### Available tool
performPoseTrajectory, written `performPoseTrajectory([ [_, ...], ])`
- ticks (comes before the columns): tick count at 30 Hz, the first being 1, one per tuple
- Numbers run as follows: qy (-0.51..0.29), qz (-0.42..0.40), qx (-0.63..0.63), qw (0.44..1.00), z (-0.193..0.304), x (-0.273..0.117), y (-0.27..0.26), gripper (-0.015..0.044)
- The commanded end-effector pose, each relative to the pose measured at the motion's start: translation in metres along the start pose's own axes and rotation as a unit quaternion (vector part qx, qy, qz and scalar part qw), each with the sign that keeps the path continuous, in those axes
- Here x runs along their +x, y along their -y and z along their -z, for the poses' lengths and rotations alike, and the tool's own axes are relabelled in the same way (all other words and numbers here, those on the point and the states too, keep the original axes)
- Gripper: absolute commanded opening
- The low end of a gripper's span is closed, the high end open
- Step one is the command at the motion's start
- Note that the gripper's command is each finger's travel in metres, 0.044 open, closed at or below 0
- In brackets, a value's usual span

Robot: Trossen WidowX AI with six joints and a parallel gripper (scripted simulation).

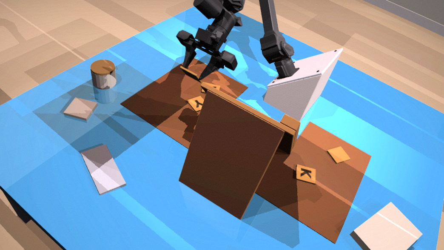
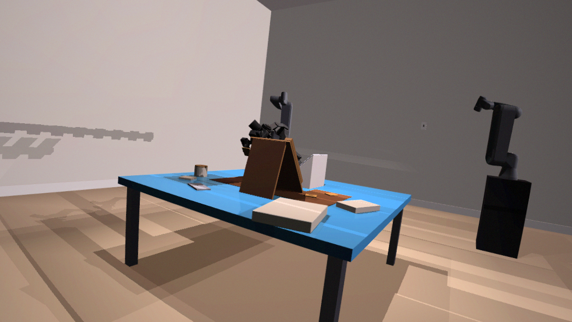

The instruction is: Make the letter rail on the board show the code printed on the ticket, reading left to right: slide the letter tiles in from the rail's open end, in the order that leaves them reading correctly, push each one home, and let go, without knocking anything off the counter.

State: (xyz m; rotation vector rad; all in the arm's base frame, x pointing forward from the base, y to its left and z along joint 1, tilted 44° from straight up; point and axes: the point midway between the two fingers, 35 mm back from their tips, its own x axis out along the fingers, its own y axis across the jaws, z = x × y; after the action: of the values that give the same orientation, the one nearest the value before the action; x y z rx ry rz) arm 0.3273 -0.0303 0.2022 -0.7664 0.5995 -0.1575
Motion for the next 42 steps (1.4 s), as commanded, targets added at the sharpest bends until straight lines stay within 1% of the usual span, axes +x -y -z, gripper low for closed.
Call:
performPoseTrajectory([
  [1,0.0,-0.004,-0.003,1.0,0.002,0.017,-0.003,0.0],
  [42,0.0,-0.004,-0.003,1.0,0.005,0.019,-0.016,0.0],
])
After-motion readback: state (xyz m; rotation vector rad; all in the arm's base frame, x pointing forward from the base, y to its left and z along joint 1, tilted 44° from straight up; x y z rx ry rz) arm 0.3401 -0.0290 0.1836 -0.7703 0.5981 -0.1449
